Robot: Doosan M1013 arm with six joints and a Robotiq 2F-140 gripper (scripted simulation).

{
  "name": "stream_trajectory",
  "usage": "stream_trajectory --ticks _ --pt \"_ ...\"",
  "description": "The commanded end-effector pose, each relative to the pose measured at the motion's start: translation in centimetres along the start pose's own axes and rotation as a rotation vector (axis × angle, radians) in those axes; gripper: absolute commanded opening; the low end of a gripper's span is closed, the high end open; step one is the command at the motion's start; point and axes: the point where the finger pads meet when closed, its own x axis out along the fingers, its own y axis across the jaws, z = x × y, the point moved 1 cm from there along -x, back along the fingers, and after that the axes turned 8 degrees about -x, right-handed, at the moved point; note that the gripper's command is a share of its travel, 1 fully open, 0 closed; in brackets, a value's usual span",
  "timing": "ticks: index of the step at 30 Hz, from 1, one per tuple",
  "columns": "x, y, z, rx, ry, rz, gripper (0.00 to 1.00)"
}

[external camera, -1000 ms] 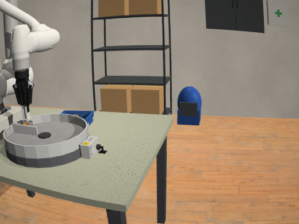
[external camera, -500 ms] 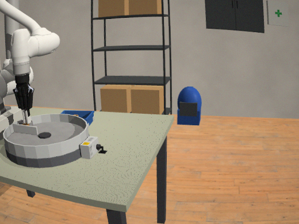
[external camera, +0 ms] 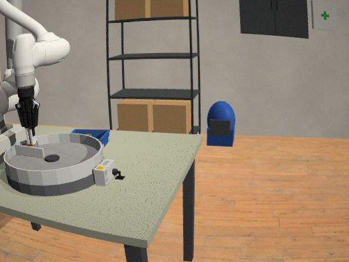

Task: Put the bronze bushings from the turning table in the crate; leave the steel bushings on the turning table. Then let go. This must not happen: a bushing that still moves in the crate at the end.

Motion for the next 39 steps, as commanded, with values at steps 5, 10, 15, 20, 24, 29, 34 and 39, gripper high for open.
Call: stream_trajectory --ticks 5,10,15,20,24,29,34,39 --pt "0.00 0.00 0.00 0.000 0.000 0.000 0.10" --pt "0.00 0.00 0.00 0.000 0.000 0.000 0.10" --pt "0.33 0.00 0.00 0.000 0.000 0.000 0.10" --pt "0.42 0.00 0.00 0.000 0.000 0.000 0.10" --pt "0.42 0.00 0.00 0.000 0.000 0.000 0.10" --pt "0.42 0.00 0.00 0.000 0.000 0.000 0.10" --pt "0.42 0.00 0.00 0.000 0.000 0.000 0.10" --pt "0.42 0.00 0.00 0.000 0.000 0.000 0.10"
